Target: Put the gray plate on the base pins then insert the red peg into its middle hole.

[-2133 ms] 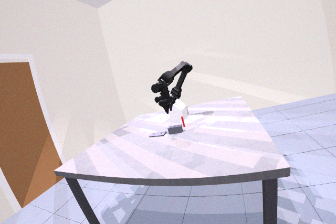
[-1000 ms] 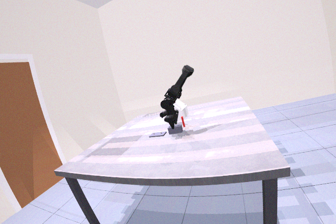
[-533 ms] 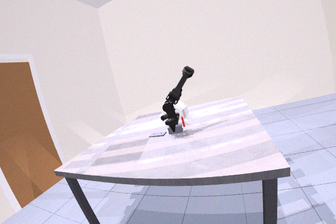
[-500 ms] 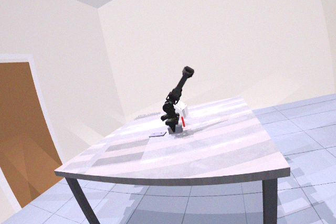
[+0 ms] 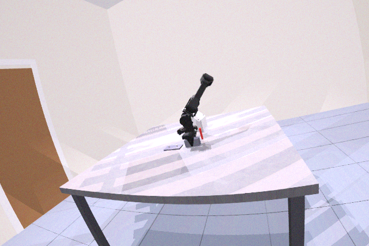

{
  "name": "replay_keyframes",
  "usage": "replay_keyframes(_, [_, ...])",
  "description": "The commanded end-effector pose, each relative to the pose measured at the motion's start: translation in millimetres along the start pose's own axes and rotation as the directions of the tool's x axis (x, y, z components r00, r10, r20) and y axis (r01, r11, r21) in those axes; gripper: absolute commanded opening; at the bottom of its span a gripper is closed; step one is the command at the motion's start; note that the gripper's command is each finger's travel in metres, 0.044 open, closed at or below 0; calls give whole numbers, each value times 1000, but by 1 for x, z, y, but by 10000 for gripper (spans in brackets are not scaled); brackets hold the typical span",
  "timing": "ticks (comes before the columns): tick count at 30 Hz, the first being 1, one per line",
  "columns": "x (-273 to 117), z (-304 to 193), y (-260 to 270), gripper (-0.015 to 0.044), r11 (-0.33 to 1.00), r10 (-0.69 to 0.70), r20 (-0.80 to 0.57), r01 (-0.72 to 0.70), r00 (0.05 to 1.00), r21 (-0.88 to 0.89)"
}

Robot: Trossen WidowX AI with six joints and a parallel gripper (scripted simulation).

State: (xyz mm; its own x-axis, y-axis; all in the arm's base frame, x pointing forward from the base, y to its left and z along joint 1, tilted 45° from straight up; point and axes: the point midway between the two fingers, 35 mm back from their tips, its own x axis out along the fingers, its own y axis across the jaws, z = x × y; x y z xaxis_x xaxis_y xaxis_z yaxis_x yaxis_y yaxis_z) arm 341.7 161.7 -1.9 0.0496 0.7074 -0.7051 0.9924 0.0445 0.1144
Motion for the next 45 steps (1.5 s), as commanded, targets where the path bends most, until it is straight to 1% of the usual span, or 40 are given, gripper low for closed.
replay_keyframes(1, [1,2,0,204,1000,-1,4,1,1000,7])
replay_keyframes(2, [1,2,0,177,1000,-1,4,1,1000,7])
replay_keyframes(9, [1,2,0,131,1000,-1,4,1,1000,7])
replay_keyframes(14, [-6,3,1,0,1000,-1,7,1,1000,7])
replay_keyframes(45, [-103,10,3,0,1000,0,23,0,1000,5])
